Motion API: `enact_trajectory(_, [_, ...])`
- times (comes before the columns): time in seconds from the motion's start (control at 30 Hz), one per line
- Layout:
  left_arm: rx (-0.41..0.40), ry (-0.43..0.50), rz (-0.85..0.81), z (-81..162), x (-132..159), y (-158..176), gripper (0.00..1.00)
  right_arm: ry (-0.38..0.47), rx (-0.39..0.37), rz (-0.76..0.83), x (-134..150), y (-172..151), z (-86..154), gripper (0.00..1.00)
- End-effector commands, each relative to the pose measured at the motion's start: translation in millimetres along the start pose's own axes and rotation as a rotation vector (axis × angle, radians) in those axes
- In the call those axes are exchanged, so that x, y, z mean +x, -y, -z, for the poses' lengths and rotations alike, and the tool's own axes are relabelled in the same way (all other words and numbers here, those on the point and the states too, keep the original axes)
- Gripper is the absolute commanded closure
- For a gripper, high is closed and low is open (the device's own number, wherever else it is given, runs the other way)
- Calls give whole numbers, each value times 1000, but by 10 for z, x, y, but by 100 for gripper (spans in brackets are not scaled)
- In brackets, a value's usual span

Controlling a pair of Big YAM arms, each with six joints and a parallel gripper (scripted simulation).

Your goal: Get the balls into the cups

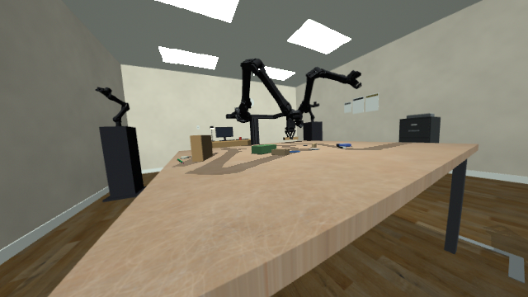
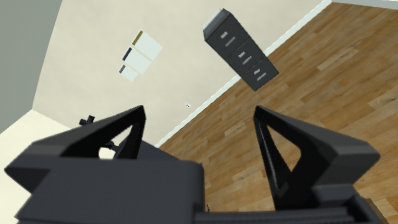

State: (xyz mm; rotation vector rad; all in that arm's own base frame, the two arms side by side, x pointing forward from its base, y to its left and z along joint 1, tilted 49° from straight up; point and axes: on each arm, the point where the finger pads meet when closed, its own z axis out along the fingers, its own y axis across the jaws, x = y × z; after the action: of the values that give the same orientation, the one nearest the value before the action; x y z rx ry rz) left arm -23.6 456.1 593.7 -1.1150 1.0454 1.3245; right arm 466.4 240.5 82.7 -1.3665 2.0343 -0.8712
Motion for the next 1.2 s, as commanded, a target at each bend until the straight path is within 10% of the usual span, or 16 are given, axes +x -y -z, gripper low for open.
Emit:
enact_trajectory(0.0, [-17, 47, -13, 60, -167, -85, 0, 16, 6, -11, -64, 103, 72, 30])
enact_trajectory(1.17, [-17, 47, -13, 60, -167, -85, 0, 14, -3, -23, -4, 161, 51, 30])
